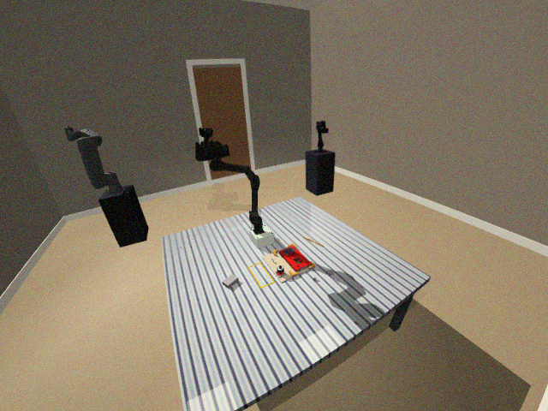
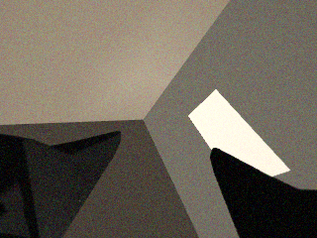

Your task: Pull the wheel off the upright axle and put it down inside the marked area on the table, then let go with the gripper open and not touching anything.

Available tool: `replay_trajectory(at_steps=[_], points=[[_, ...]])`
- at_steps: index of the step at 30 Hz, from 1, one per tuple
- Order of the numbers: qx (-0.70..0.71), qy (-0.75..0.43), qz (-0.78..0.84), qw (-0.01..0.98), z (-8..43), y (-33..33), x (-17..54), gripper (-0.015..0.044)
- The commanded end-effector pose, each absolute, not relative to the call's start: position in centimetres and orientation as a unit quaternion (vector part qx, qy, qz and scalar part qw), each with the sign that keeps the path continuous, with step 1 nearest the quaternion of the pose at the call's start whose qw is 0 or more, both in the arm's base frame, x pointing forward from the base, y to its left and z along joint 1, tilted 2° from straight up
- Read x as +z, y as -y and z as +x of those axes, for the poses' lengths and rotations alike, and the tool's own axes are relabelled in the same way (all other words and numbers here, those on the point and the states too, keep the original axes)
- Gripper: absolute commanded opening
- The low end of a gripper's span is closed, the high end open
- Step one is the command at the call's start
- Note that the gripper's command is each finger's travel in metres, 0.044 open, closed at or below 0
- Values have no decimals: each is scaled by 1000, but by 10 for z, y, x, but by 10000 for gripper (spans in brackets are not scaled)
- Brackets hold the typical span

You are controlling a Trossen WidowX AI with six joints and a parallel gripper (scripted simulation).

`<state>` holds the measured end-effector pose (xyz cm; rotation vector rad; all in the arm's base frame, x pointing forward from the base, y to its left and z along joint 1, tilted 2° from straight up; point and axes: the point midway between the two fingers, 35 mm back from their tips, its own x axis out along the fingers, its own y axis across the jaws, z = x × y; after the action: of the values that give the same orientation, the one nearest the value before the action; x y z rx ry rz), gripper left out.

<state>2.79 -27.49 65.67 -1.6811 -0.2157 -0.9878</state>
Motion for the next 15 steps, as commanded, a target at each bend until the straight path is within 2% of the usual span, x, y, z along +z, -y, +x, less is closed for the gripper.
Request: replay_trajectory(at_steps=[1, 4, 15], points=[[-419, 93, -709, 560, 28, 276, 656, 374], [-419, 118, -661, 612, 37, 293, 651, 300], [-384, 193, -412, 804, 105, 359, 606, 300]])
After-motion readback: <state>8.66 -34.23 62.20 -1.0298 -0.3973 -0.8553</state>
